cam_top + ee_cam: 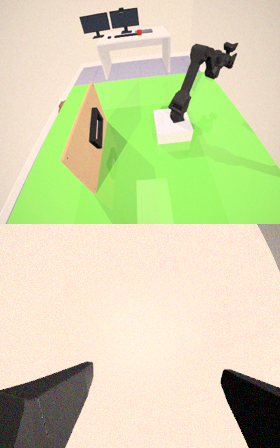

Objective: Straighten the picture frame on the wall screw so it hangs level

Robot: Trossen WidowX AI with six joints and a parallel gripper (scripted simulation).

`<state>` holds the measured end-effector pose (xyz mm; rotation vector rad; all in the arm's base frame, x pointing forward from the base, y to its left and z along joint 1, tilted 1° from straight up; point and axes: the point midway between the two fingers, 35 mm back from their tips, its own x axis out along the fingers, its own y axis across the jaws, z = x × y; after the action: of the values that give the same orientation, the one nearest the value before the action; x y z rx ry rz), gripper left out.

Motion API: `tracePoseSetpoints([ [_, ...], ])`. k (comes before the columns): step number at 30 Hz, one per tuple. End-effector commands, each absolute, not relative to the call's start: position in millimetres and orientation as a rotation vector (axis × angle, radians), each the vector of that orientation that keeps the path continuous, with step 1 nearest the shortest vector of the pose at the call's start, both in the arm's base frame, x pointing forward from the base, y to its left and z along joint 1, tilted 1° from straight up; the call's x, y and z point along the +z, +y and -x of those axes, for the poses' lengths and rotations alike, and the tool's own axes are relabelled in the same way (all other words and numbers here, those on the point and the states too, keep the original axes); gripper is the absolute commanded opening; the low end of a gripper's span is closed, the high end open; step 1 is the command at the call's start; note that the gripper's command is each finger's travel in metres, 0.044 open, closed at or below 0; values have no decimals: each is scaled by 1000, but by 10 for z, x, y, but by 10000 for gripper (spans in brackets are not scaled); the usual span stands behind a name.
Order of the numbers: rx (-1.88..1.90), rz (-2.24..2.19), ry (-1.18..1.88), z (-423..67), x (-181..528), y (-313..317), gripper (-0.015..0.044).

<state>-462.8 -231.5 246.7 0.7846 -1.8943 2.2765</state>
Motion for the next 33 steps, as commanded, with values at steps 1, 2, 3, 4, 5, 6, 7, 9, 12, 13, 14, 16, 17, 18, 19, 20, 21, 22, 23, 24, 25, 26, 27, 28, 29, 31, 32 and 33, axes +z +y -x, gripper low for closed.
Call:
tracePoseSetpoints([
  [1, 2286, -790, -1890, 4610, 2470, -2341, 374],
  [2, 2315, -805, -1876, 4555, 2478, -2419, 348],
  [3, 2362, -830, -1851, 4461, 2492, -2546, 321],
  [4, 2419, -859, -1822, 4343, 2509, -2693, 295],
  [5, 2476, -888, -1791, 4220, 2524, -2835, 269],
  [6, 2533, -916, -1760, 4093, 2540, -2971, 260],
  [7, 2590, -942, -1728, 3960, 2554, -3101, 260],
  [9, 2704, -993, -1660, 3683, 2582, -3343, 260],
  [12, 2878, -1063, -1553, 3229, 2620, -3667, 260],
  [13, 2937, -1085, -1514, 3069, 2632, -3762, 260],
  [14, 2995, -1105, -1475, 2907, 2643, -3850, 260],
  [16, 3112, -1141, -1393, 2576, 2663, -4004, 260],
  [17, 3171, -1157, -1350, 2408, 2672, -4069, 260],
  [18, 3229, -1171, -1306, 2238, 2680, -4128, 260],
  [19, 3287, -1184, -1262, 2068, 2688, -4179, 260],
  [20, 3345, -1195, -1216, 1898, 2695, -4222, 260],
  [21, 3408, -1206, -1170, 1734, 2698, -4258, 260],
  [22, 3471, -1215, -1121, 1568, 2700, -4288, 260],
  [23, 3535, -1221, -1071, 1402, 2702, -4311, 260],
  [24, 3598, -1225, -1020, 1237, 2702, -4327, 260],
  [25, 3661, -1226, -968, 1072, 2702, -4337, 260],
  [26, 3724, -1225, -915, 909, 2702, -4340, 260],
  [27, 3782, -1222, -864, 759, 2700, -4337, 260],
  [28, 3830, -1217, -821, 635, 2699, -4331, 260],
  [29, 3870, -1211, -782, 523, 2699, -4321, 260],
  [31, 3974, -1189, -675, 222, 2701, -4278, 260],
  [32, 4038, -1171, -606, 40, 2701, -4241, 260],
  [33, 4101, -1148, -535, -139, 2700, -4196, 260],
])
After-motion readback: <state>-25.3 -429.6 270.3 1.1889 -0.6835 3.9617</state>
